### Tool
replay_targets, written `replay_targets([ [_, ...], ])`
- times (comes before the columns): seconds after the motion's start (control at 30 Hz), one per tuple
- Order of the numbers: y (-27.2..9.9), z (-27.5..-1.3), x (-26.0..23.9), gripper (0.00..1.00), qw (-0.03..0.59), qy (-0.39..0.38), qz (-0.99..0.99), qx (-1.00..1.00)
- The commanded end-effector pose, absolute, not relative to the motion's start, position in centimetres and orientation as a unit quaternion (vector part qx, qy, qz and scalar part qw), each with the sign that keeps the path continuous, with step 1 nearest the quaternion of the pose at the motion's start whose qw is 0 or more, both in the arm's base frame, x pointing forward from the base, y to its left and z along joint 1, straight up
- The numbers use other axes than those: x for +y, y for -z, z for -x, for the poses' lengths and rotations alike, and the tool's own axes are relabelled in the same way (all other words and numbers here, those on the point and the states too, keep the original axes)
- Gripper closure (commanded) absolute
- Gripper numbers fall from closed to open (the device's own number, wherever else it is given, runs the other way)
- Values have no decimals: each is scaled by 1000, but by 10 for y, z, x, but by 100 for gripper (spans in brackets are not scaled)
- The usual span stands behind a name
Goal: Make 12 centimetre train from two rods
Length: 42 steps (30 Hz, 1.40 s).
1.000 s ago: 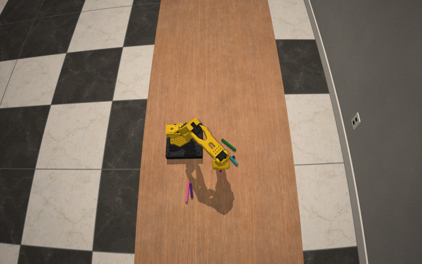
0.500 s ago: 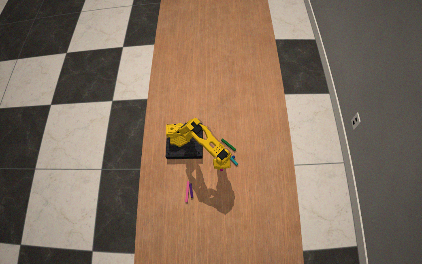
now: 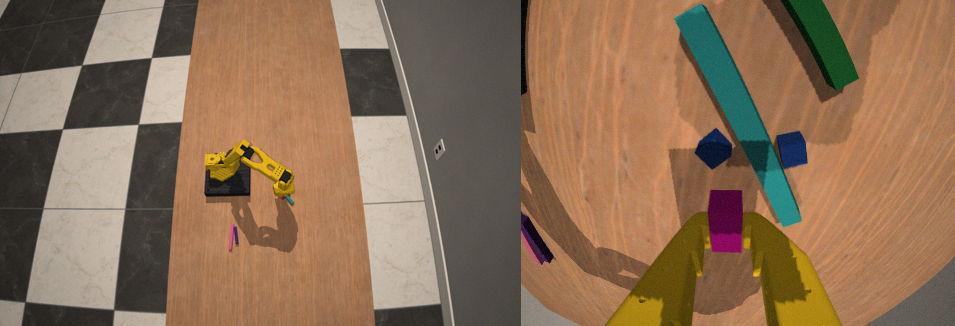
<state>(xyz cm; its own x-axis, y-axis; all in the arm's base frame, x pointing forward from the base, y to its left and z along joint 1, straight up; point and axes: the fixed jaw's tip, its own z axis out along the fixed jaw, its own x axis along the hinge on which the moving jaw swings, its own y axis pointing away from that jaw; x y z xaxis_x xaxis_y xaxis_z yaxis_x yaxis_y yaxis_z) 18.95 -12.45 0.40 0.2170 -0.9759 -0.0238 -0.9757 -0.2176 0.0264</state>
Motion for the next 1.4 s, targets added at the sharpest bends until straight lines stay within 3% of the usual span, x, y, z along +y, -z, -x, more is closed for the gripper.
replay_targets([
  [0.0, -6, -199, -108, 100, 3, 13, -786, -618],
  [0.3, -4, -221, -38, 100, 6, 12, -823, -568],
  [0.57, -3, -222, 16, 100, 8, 10, -848, -531],
  [1.0, -1, -189, 111, 100, 11, 7, -890, -456],
  [1.37, -1, -164, 144, 100, 11, 5, -905, -425],
])
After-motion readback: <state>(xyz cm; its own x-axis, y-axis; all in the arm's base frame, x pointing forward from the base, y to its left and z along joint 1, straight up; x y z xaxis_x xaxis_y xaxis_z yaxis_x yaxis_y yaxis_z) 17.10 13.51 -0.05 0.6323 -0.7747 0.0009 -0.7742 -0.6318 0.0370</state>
